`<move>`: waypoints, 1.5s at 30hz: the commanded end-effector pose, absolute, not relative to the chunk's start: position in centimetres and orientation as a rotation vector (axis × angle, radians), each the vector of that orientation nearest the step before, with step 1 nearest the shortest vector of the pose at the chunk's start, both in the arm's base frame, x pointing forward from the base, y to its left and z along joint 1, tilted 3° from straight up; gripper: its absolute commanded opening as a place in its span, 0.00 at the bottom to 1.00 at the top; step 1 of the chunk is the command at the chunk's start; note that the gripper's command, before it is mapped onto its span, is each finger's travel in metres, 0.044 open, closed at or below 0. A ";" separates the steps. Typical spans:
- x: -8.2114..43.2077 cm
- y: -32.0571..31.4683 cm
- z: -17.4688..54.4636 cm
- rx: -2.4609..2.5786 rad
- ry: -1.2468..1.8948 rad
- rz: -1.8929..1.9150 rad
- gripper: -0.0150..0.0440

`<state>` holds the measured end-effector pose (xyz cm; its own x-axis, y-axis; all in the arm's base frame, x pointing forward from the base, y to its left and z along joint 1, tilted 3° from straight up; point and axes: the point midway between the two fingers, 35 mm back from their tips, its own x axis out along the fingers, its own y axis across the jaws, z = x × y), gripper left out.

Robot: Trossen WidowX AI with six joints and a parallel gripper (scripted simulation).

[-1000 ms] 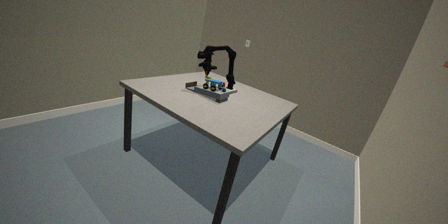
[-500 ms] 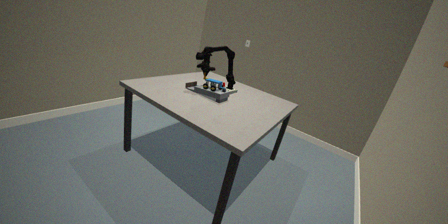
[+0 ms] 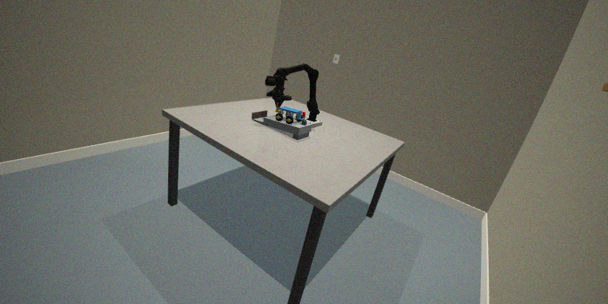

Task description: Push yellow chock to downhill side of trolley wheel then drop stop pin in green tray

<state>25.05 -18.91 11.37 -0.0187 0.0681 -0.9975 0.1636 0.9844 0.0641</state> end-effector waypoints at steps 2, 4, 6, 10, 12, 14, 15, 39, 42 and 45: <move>25.1 -18.7 10.1 0.191 1.595 -0.076 0.25; 25.1 -18.7 9.6 0.191 1.595 -0.076 0.25; 25.1 -18.6 9.2 0.191 1.595 -0.075 0.25; 25.0 -18.5 8.8 0.191 1.595 -0.075 0.25; 25.1 -18.5 8.8 0.191 1.595 -0.075 0.25; 25.1 -18.4 8.9 0.192 1.595 -0.075 0.25; 25.1 -18.3 8.9 0.192 1.595 -0.075 0.25; 25.3 -16.6 8.9 0.193 1.594 -0.074 0.25; 25.4 -16.4 8.9 0.193 1.594 -0.074 0.25; 25.4 -16.2 8.9 0.193 1.594 -0.074 0.25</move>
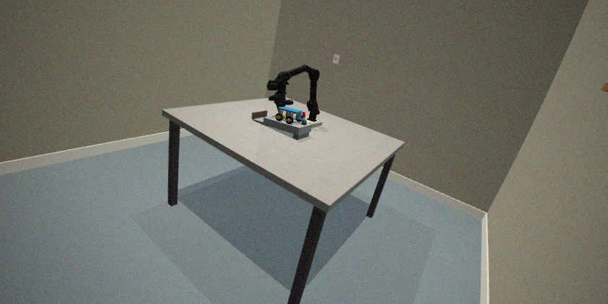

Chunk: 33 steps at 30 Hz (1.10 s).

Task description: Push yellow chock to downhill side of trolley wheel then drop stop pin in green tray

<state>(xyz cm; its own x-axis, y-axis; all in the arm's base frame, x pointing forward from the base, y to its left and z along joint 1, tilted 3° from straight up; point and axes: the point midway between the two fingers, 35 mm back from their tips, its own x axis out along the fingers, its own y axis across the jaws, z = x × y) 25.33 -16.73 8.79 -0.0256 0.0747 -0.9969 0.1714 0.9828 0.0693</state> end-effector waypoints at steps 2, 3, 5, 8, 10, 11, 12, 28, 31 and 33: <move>25.4 -16.1 8.9 0.193 1.594 -0.074 0.25; 25.4 -16.0 8.9 0.193 1.594 -0.074 0.25; 25.5 -15.9 8.9 0.193 1.594 -0.074 0.25; 25.5 -15.7 8.9 0.193 1.594 -0.074 0.25; 25.5 -15.6 8.9 0.193 1.594 -0.074 0.25; 25.5 -15.6 8.9 0.193 1.594 -0.074 0.25; 25.5 -15.5 8.9 0.193 1.594 -0.073 0.25; 25.7 -14.5 9.0 0.194 1.594 -0.073 0.25; 25.8 -14.3 9.0 0.194 1.594 -0.073 0.25; 25.8 -14.3 9.1 0.194 1.594 -0.073 0.25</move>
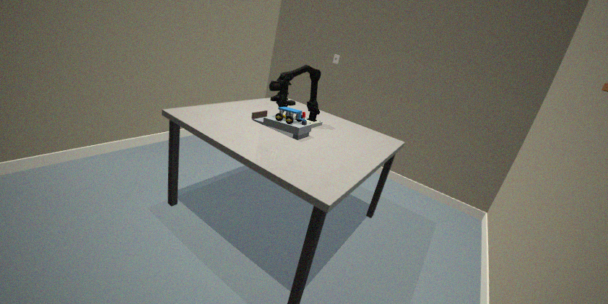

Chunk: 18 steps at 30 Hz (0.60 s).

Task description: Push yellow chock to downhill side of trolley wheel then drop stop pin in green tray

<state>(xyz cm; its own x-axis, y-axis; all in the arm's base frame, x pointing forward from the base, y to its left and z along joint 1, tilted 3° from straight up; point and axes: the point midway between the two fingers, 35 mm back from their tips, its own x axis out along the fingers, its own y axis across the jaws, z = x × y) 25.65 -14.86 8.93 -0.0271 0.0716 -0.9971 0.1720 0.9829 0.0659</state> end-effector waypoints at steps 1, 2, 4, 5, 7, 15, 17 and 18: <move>25.7 -14.9 8.9 0.190 1.599 -0.081 0.25; 25.7 -14.9 8.9 0.190 1.599 -0.081 0.25; 25.7 -14.9 8.9 0.190 1.599 -0.081 0.25; 25.7 -14.9 8.9 0.190 1.599 -0.081 0.25; 25.7 -14.9 8.9 0.190 1.599 -0.081 0.25; 25.7 -14.9 8.9 0.190 1.599 -0.081 0.52; 25.7 -14.9 8.9 0.190 1.599 -0.081 0.58; 25.7 -14.9 8.9 0.190 1.599 -0.081 0.58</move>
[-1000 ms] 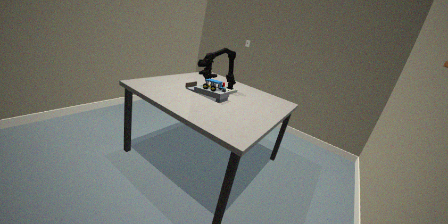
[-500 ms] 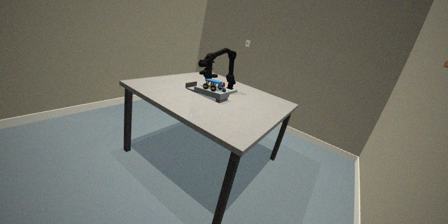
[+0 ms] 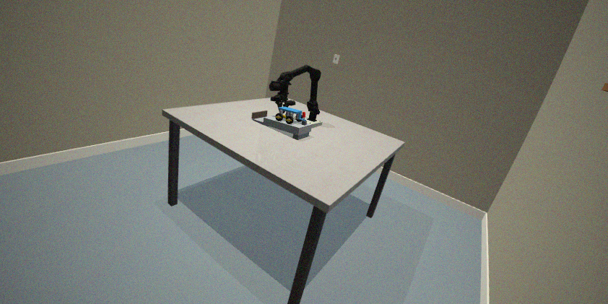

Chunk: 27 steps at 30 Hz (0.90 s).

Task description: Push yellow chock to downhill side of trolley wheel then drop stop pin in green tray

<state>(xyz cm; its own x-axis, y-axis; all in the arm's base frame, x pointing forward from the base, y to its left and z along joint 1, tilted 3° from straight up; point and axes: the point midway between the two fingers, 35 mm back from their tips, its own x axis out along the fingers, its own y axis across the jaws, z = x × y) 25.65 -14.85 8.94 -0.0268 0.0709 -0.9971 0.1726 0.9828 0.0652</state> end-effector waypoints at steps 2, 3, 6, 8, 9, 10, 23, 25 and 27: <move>25.7 -14.9 9.0 0.190 1.599 -0.081 0.58; 25.7 -14.9 9.3 0.191 1.598 -0.080 0.58; 25.6 -15.0 10.4 0.193 1.596 -0.076 0.58; 25.5 -15.0 11.1 0.193 1.595 -0.074 0.58; 25.5 -15.0 11.4 0.194 1.594 -0.073 0.58; 25.5 -15.0 11.5 0.194 1.594 -0.073 0.58; 25.7 -15.3 14.8 0.193 1.594 -0.073 0.58; 25.7 -15.3 14.9 0.193 1.594 -0.073 0.58; 25.6 -15.3 14.2 0.199 1.603 -0.077 0.67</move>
<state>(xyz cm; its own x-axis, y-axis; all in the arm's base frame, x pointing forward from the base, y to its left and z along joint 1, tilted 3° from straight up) 25.63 -15.30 14.29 -0.0288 0.0788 -0.9965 0.1751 0.9819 0.0726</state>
